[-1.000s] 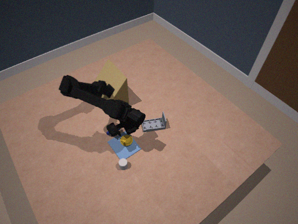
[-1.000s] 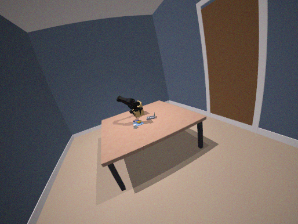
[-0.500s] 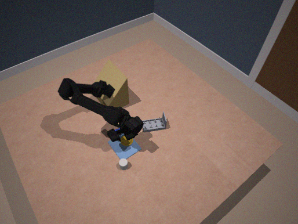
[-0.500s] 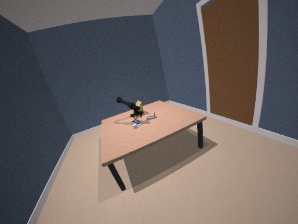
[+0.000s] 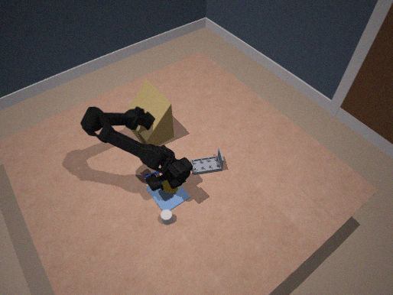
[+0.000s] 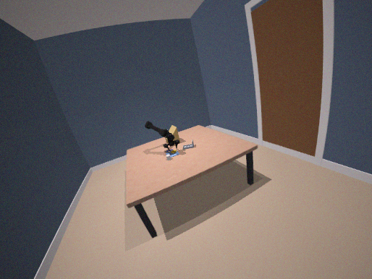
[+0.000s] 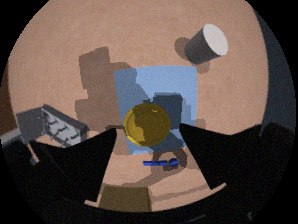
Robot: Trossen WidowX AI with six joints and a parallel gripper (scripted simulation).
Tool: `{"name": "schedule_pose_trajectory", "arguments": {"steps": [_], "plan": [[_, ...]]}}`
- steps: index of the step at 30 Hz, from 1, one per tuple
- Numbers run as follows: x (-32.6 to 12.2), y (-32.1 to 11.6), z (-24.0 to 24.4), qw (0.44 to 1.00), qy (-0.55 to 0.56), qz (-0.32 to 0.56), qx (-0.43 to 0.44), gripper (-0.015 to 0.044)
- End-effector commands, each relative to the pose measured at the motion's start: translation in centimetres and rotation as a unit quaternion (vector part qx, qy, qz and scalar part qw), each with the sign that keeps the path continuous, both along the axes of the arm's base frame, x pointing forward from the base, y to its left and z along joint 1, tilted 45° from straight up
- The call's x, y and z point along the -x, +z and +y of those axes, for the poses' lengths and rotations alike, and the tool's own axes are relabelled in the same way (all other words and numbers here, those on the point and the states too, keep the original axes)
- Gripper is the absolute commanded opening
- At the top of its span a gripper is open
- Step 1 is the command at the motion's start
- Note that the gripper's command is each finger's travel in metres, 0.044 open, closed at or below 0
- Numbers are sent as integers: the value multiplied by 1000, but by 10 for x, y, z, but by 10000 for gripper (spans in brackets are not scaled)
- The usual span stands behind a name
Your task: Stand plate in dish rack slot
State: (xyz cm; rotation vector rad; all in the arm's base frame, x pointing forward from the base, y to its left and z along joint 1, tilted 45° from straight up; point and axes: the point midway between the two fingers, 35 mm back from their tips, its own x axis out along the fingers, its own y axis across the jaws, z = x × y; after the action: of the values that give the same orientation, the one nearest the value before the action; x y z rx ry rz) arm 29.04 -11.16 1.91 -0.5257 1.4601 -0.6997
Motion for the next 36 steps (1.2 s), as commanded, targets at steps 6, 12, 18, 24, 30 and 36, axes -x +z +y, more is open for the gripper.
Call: {"name": "schedule_pose_trajectory", "arguments": {"steps": [6, 12, 18, 24, 30, 36], "plan": [[4, -13, -11, 1000, 1, 8, 3, 400], [6, -19, -17, 1000, 1, 8, 4, 400], [7, -22, -20, 1000, 0, 8, 4, 391], [7, -22, -20, 1000, 0, 8, 4, 391], [7, -22, -20, 1000, 0, 8, 4, 351], [6, -21, -19, 1000, 1, 8, 4, 272]]}}
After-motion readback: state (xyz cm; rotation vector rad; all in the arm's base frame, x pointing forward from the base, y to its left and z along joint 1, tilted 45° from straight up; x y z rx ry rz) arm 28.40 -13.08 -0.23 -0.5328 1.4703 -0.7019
